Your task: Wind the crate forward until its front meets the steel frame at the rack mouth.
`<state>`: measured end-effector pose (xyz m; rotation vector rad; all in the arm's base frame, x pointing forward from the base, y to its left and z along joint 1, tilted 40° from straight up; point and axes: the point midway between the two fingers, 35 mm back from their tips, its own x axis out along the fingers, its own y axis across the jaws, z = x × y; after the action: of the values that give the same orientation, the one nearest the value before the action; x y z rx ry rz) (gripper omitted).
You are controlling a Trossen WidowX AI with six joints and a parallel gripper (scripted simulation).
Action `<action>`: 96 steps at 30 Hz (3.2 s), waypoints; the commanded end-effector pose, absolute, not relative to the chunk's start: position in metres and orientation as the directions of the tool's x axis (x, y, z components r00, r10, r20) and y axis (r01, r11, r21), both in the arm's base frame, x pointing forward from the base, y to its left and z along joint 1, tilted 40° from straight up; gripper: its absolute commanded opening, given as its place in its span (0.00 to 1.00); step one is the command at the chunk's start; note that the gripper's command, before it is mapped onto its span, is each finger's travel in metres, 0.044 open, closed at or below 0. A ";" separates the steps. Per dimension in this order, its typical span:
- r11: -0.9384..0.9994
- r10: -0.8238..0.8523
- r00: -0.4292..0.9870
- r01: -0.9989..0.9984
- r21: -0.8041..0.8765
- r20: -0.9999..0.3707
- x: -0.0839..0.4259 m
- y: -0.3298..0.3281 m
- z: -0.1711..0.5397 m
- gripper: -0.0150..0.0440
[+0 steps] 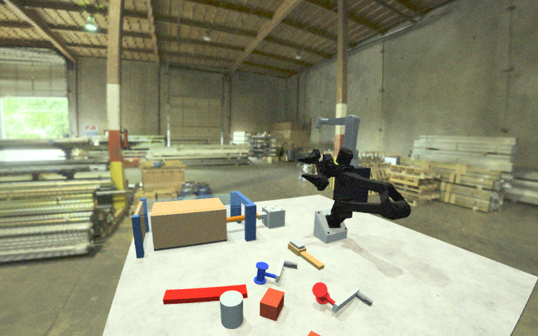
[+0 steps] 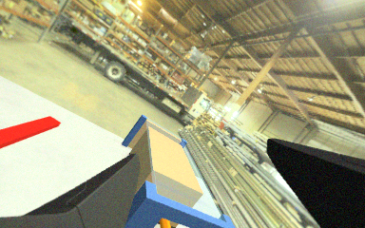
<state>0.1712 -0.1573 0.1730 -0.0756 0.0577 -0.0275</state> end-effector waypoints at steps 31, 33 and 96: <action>0.677 0.723 0.504 -0.386 0.626 -0.472 0.331 0.093 0.234 1.00; 0.659 0.747 0.429 -0.382 0.648 -0.507 0.326 0.122 0.237 1.00; 0.657 0.658 -0.108 -0.400 0.639 -0.745 0.189 0.333 0.213 0.42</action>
<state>0.1889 0.3329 0.2122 0.2321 1.4209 0.9063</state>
